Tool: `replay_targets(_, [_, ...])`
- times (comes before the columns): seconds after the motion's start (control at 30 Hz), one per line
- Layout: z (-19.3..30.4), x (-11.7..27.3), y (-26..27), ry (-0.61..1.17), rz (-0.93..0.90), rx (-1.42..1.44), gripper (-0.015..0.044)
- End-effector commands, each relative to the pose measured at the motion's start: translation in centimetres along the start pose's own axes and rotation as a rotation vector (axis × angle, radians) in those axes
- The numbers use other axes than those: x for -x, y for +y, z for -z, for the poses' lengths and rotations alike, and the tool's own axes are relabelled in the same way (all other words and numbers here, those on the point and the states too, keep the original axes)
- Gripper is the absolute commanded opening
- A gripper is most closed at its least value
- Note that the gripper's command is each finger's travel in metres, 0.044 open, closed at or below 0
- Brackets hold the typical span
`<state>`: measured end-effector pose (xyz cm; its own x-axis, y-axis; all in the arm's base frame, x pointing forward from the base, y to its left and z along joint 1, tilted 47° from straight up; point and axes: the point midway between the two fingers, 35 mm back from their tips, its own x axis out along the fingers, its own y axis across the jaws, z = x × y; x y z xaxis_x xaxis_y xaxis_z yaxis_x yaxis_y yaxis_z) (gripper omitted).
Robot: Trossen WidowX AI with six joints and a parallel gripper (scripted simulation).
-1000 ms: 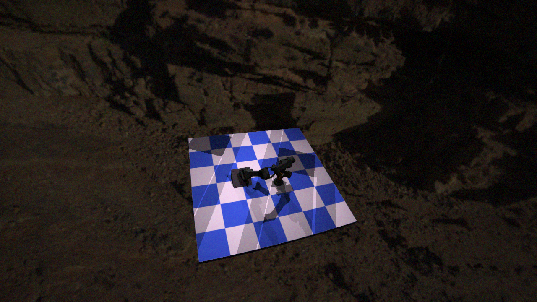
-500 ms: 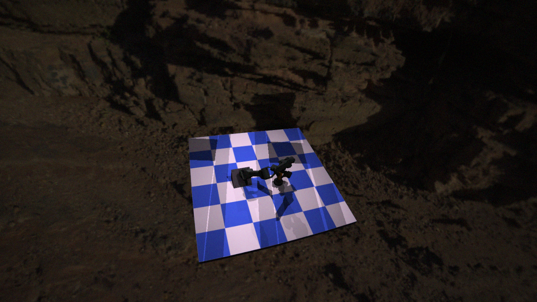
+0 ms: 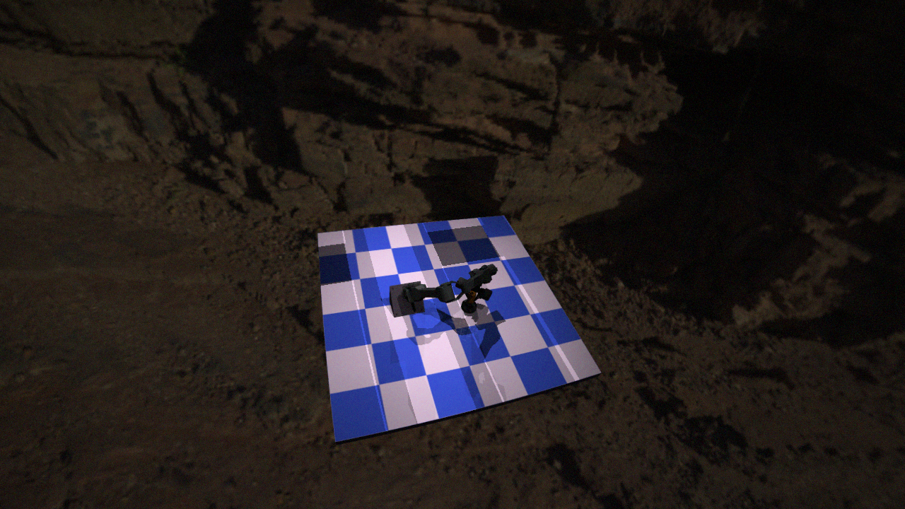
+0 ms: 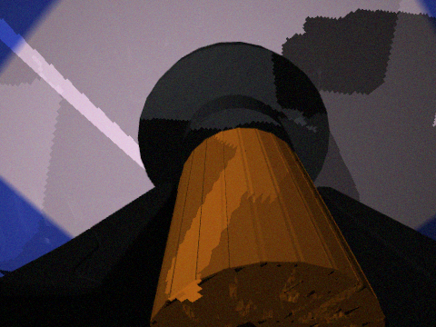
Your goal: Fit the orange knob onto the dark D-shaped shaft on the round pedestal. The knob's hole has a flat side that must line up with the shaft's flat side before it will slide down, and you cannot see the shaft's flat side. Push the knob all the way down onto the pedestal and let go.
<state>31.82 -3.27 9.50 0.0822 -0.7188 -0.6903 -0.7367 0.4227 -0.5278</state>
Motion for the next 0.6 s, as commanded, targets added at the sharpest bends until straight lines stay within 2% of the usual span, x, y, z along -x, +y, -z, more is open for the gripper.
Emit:
replay_targets(0.0, [-0.08,-0.03,0.13,0.001,0.000,0.003,0.0000])
replay_targets(0.2, [-0.01,0.31,0.14,0.001,0.000,0.012,0.0000])
replay_targets(0.4, [0.02,0.30,0.02,0.001,0.000,0.202,0.0000])
replay_targets(0.57, [0.00,0.24,-0.14,0.001,0.000,0.212,0.0000])
